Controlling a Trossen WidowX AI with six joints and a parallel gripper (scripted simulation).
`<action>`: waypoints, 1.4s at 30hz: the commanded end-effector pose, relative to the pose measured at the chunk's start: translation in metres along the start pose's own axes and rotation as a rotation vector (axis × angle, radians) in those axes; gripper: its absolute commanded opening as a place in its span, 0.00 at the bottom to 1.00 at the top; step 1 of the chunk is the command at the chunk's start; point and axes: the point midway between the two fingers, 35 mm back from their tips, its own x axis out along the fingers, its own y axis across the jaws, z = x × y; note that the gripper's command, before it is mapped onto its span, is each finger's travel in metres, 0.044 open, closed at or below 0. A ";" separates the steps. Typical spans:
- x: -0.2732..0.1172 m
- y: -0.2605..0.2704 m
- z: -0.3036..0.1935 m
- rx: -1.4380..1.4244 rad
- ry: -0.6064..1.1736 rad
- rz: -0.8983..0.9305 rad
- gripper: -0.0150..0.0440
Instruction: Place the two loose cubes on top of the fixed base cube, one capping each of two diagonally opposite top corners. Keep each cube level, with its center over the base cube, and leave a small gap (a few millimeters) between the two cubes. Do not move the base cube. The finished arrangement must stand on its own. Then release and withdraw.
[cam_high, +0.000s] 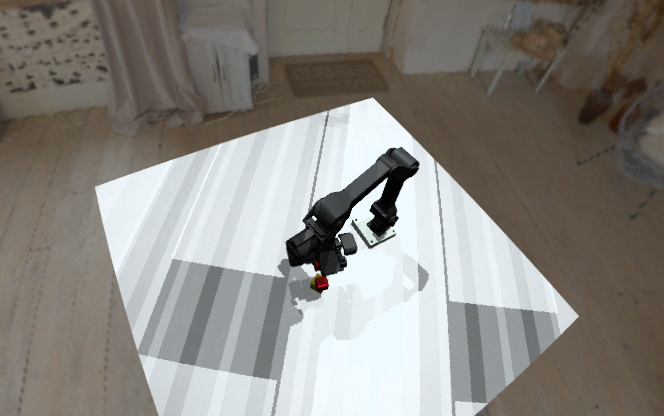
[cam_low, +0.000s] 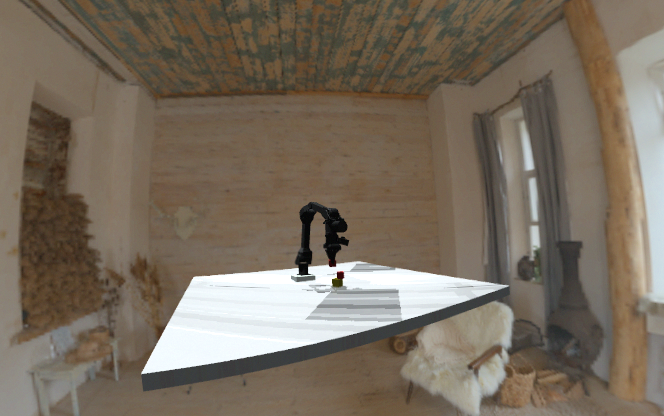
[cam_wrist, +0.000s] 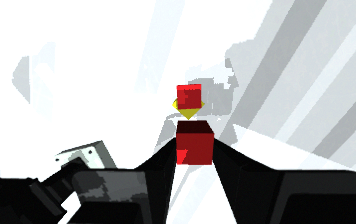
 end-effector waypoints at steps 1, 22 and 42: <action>0.001 0.001 0.001 -0.017 -0.005 -0.002 0.43; 0.030 0.003 0.000 -0.041 0.003 -0.004 0.43; 0.058 0.001 0.000 -0.020 -0.006 -0.001 0.43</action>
